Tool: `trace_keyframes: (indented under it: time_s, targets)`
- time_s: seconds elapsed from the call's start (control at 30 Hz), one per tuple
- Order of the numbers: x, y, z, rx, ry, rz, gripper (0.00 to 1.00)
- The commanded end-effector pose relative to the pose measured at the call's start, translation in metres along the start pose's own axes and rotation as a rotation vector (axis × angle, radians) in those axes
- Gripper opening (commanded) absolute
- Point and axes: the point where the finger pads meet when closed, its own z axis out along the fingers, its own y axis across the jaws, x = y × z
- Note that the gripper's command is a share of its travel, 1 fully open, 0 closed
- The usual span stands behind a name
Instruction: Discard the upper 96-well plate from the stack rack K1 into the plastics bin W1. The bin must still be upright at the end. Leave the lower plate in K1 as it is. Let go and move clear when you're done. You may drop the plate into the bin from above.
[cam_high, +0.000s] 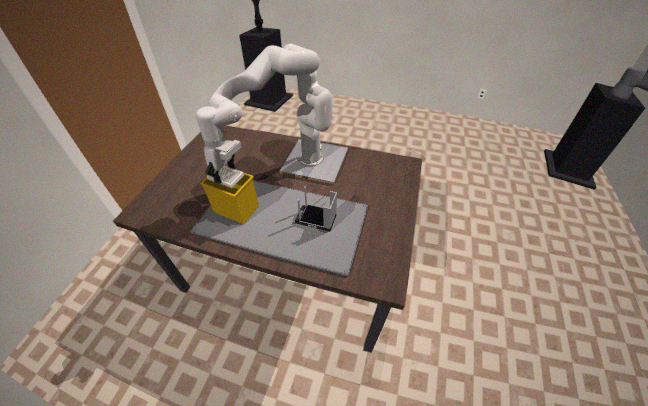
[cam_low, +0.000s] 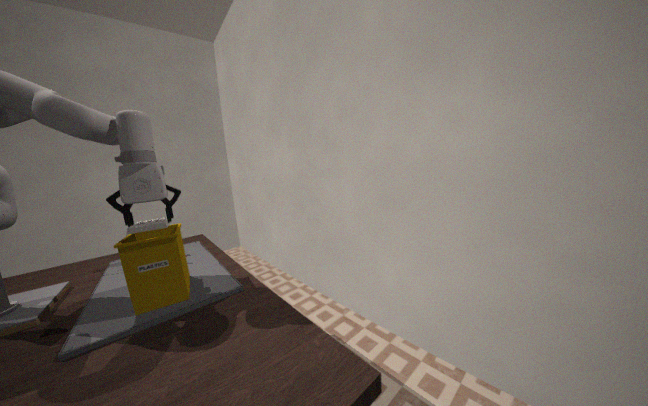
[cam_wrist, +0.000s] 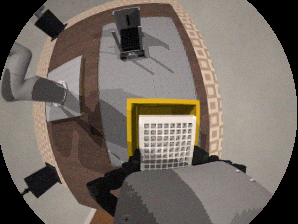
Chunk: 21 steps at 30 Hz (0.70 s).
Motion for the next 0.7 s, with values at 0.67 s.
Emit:
trace_keyframes:
  time_s: [0.67]
  targets:
    - [-0.0003, 0.001, 0.0016, -0.004, -0.001, 0.0, 0.0]
